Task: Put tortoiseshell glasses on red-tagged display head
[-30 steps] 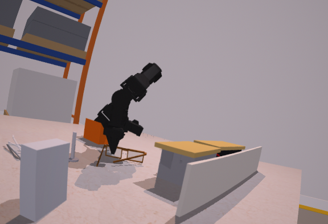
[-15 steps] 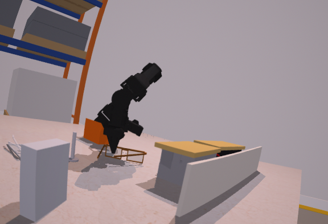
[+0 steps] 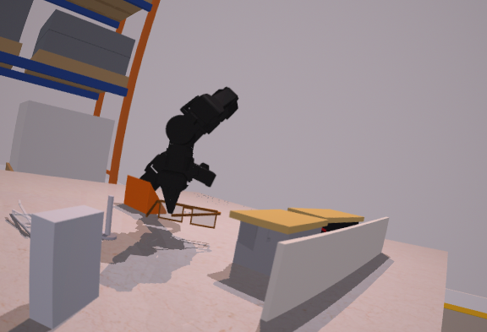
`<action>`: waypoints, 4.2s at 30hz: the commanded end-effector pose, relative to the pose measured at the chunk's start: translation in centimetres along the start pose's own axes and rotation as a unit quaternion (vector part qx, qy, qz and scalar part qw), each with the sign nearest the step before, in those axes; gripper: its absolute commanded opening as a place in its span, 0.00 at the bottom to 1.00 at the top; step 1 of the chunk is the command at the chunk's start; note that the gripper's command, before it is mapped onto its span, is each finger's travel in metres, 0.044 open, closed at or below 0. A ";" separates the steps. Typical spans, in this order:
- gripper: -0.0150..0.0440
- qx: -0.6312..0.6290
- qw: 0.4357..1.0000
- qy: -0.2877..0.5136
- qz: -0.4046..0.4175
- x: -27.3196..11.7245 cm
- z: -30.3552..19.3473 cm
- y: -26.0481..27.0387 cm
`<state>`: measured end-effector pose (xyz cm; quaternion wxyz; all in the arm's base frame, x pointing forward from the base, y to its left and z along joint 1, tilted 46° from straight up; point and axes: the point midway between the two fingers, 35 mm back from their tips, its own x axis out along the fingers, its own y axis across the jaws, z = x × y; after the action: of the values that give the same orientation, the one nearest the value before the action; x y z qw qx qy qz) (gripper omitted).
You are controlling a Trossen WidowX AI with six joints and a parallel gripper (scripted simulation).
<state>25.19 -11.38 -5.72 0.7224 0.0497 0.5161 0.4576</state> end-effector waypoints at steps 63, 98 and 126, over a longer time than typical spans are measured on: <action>0.25 -0.002 1.000 0.004 -0.008 -2.6 -16.6 -8.7; 0.25 -0.002 1.000 0.004 -0.008 -1.1 -17.8 -7.2; 0.25 -0.001 1.000 0.004 -0.008 -1.1 -20.0 -5.9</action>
<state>13.46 -23.60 -17.32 0.7254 0.0417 0.5185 0.4507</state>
